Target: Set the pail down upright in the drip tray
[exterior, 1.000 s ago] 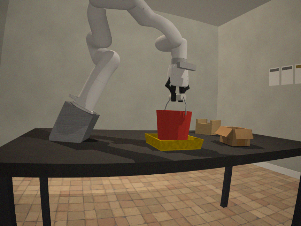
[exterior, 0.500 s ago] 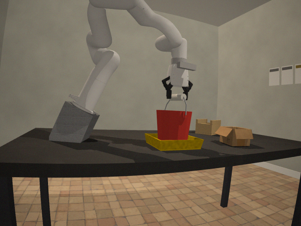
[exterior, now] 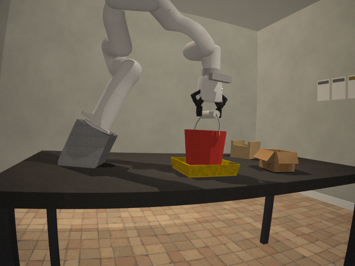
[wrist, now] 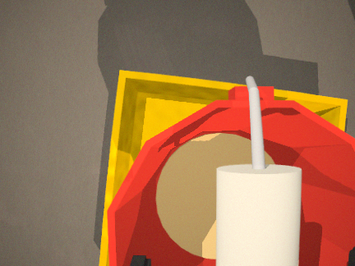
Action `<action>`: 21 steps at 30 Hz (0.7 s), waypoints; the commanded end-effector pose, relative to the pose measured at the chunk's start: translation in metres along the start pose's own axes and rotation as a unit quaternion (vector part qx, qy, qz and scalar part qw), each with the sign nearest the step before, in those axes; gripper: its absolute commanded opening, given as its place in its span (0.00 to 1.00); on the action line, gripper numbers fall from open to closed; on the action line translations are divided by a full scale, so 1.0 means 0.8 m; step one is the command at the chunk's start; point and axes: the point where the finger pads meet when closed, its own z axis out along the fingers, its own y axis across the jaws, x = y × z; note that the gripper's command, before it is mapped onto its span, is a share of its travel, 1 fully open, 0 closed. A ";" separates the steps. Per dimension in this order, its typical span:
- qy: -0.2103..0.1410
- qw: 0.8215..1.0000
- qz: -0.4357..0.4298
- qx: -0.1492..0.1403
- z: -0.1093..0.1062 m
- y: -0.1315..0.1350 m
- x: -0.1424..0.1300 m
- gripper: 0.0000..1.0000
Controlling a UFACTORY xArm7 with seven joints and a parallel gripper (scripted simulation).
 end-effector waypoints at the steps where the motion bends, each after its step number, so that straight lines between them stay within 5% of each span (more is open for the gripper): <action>1: 0.001 1.000 0.000 0.002 -0.001 -0.001 0.001 1.00; 21: 0.001 1.000 0.000 0.002 -0.011 -0.001 0.001 1.00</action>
